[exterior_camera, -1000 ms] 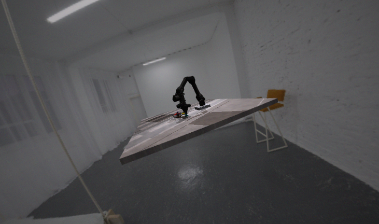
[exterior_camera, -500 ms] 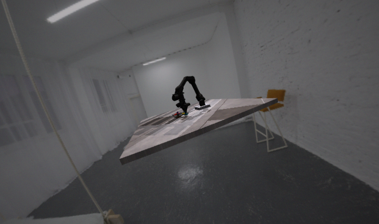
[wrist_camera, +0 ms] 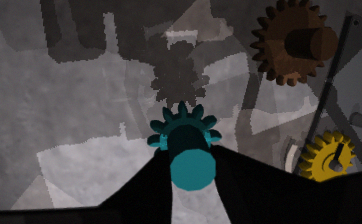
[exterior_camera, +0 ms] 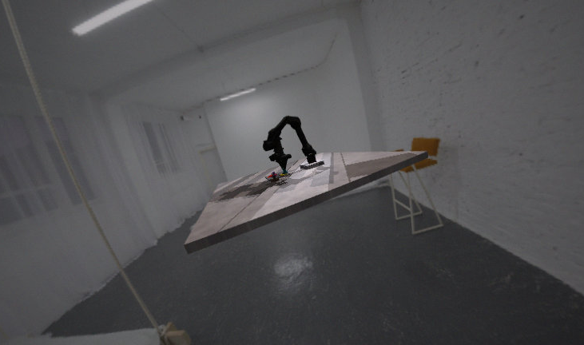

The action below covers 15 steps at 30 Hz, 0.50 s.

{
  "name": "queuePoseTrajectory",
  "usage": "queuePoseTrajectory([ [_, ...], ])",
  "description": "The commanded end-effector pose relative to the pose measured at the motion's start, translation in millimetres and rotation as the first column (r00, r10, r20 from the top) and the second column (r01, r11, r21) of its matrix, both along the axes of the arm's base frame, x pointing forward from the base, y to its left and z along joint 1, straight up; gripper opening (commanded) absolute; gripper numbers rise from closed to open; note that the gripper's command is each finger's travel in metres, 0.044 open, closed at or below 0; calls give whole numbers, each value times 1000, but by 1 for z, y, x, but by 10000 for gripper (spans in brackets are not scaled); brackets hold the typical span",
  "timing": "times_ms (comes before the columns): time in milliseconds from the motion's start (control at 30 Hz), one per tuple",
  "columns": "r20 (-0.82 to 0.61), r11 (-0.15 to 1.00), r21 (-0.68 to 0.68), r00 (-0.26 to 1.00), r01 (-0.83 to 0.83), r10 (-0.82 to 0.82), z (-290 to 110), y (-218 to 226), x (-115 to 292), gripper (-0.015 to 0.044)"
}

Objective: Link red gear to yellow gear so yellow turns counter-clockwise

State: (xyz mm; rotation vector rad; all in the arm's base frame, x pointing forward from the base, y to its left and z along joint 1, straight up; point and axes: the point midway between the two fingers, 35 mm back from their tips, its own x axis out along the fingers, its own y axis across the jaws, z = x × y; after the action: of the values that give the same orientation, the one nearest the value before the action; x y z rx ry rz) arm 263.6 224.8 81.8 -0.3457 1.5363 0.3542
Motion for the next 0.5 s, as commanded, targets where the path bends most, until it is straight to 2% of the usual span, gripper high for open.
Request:
queuePoseTrajectory([
  [0, 14, 1000, 13, 1000, 0, -1, 15, 2, 3, 0],
  [467, 14, 1000, 13, 1000, 0, -1, 46, 1, 3, 0],
])
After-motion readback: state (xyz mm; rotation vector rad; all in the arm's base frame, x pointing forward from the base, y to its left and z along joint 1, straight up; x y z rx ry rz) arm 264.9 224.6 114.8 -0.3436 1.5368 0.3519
